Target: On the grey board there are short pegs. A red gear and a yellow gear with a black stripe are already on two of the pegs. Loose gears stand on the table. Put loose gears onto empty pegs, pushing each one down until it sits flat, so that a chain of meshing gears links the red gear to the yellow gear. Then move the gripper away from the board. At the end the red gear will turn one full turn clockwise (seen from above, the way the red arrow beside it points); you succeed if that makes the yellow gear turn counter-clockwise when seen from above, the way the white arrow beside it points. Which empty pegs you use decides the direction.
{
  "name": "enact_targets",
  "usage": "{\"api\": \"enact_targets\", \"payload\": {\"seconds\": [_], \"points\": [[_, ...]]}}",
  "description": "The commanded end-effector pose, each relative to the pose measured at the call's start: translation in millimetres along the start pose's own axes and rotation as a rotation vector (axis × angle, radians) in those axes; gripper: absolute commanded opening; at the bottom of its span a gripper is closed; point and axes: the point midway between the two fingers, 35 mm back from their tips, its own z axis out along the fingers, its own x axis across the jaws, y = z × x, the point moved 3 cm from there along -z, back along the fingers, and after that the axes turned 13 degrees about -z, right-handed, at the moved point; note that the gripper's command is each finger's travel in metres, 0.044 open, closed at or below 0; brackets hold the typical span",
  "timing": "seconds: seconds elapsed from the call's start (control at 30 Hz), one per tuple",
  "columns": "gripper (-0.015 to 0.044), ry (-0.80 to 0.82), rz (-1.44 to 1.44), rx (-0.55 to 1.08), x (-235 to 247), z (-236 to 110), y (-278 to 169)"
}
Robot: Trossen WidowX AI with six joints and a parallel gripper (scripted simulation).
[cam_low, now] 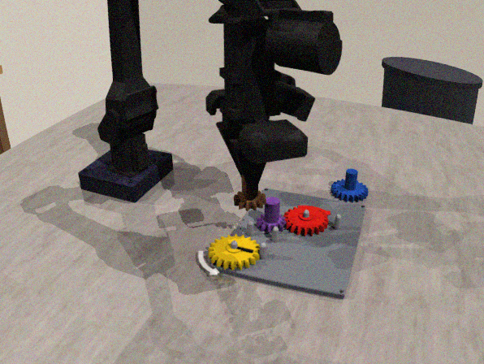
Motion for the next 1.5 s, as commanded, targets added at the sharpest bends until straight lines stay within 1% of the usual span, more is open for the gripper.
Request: {"api": "enact_targets", "payload": {"seconds": [0.0,0.27,0.6,0.8,1.07,1.37,1.47], "points": [[0.0000,-0.001,-0.066,-0.003,0.0,-0.1,0.3],[0.0000,-0.001,-0.090,-0.003,-0.1,0.5,0.4],[0.0000,-0.002,-0.322,-0.003,0.2,11.6,0.3],[0.0000,-0.002,-0.374,-0.003,-0.2,20.6,-0.1],[0.0000,-0.001,-0.279,-0.003,-0.5,30.8,0.4],[0.0000,-0.001,-0.053,-0.003,0.2,44.4,0.4],[0.0000,-0.001,0.026,-0.003,0.2,42.6,0.0]]}}
